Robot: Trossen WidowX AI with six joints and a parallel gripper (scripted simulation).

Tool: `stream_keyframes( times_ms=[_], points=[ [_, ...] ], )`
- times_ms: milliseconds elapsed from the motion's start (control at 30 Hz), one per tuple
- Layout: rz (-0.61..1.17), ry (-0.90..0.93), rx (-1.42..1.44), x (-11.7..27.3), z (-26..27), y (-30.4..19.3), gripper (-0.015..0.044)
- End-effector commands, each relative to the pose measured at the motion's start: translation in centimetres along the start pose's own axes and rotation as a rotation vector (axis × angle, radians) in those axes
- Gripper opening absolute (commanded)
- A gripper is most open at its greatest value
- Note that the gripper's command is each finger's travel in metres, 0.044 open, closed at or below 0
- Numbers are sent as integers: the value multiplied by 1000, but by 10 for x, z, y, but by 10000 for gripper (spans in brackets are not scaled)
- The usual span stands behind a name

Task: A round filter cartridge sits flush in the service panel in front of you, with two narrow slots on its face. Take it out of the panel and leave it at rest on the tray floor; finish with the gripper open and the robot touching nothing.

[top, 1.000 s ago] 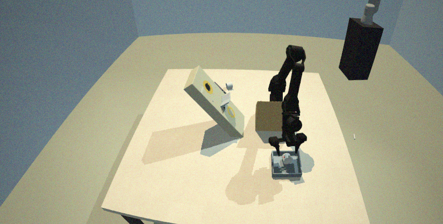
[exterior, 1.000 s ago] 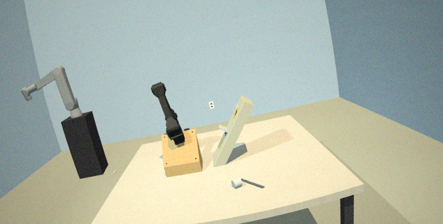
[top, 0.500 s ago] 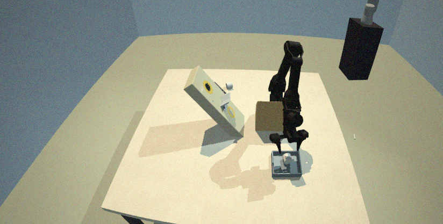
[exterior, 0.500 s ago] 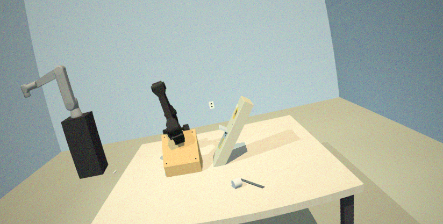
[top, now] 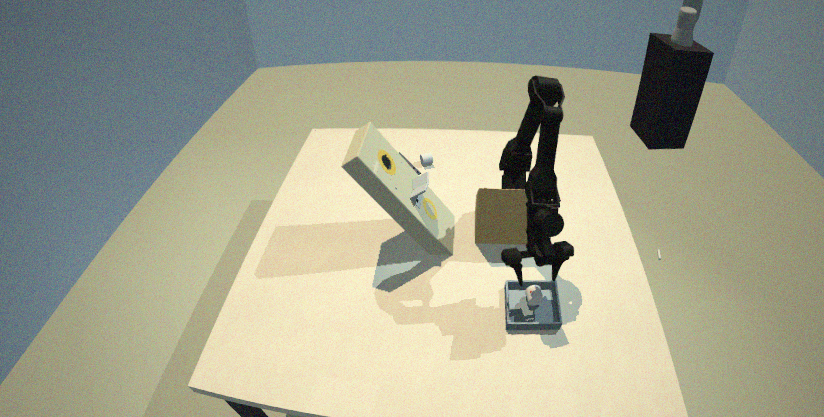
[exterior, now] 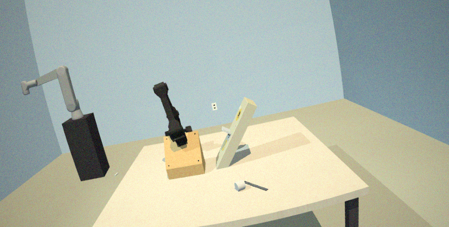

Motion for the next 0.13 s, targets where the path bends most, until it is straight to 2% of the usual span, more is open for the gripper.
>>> stream_keyframes(
  times_ms=[0, 100],
  points=[
    [-1, 0, -2, 0, 0, 0, 440],
    [-1, 0, -2, 0, 0, 0, 440]
  ],
)
Point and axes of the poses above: the point midway between the two fingers, 35 mm back from their tips, its own x axis back along the fingers, its own z axis across the jaws, y = z × x, the point moved 2 cm from there along x, back along the fingers, and after that the axes turned 10 degrees about x, right-handed, at the moved point
